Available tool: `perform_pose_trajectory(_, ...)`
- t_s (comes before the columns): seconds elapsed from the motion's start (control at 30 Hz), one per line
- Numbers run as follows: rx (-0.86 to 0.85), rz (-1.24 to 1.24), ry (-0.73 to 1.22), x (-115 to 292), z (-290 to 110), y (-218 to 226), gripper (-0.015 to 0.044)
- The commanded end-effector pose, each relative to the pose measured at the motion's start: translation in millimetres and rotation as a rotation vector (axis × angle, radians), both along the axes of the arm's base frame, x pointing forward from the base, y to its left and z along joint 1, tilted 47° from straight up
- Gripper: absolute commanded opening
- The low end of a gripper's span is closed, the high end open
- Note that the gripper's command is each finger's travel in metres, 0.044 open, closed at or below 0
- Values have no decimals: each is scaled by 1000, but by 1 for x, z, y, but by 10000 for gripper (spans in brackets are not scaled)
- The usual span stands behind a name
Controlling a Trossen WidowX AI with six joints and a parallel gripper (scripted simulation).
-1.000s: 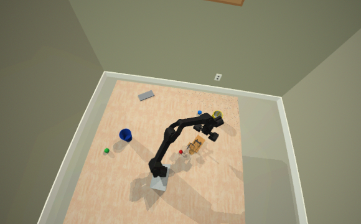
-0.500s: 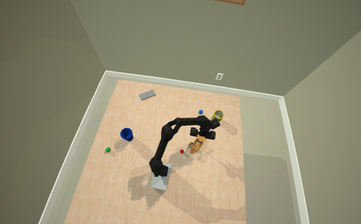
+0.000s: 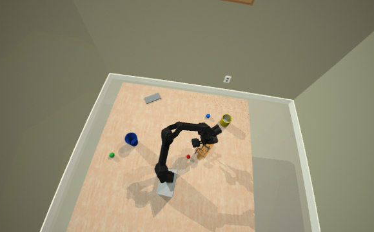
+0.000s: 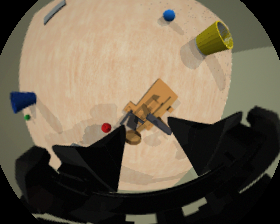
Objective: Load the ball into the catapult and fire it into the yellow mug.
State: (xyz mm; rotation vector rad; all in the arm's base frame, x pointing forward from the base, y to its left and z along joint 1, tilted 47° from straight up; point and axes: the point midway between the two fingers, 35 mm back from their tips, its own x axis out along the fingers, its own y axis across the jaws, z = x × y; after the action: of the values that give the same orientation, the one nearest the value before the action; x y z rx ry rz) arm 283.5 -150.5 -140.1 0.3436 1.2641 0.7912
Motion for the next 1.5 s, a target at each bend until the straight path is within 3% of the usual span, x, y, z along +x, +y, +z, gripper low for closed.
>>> perform_pose_trajectory(0.0,-11,82,-60,-4,4,15,300)
perform_pose_trajectory(0.53,-72,307,-279,-18,6,37,300)
perform_pose_trajectory(1.3,-69,860,-844,-81,18,113,300)
perform_pose_trajectory(1.47,-69,875,-861,-83,18,116,300)
